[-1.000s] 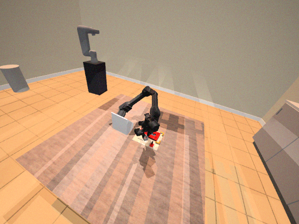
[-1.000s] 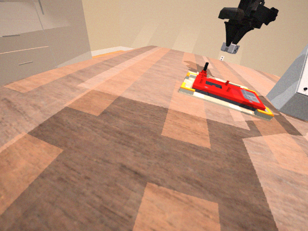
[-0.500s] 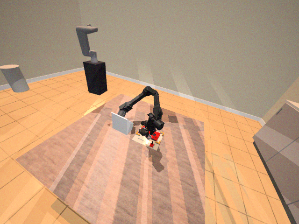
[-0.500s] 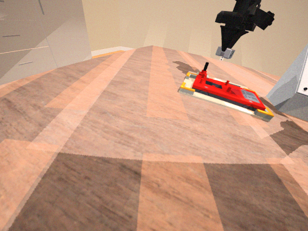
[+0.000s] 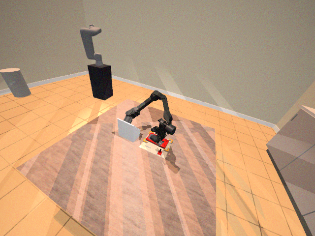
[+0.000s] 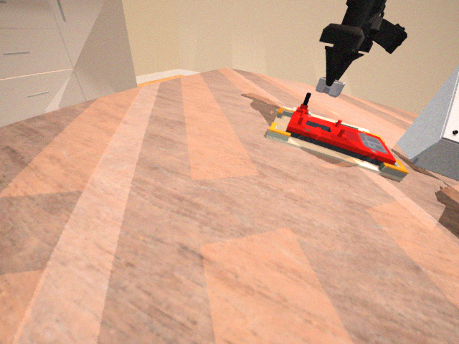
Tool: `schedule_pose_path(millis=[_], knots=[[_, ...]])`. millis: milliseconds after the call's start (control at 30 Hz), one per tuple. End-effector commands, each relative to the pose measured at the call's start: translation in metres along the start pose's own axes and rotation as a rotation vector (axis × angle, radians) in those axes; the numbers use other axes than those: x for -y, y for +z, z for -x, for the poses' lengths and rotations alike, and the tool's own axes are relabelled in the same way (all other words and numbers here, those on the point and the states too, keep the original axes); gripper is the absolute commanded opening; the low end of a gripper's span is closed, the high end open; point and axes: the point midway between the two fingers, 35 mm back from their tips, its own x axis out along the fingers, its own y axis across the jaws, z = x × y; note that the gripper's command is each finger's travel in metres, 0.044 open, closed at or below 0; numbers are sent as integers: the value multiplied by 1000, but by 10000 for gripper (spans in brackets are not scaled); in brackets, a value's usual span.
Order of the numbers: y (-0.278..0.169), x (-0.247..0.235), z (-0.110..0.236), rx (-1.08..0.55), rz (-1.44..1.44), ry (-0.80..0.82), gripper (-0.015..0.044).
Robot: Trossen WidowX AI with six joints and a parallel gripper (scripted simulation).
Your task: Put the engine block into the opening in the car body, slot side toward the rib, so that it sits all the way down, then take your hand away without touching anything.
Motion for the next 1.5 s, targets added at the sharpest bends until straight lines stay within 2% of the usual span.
schedule_pose_path(millis=[0,867,1067,1467], knots=[[4,12,-3,-2,48,-9,0],[30,79,-27,16,311,-49,0],[29,79,-27,16,312,-49,157],[29,79,-27,16,312,-49,159]])
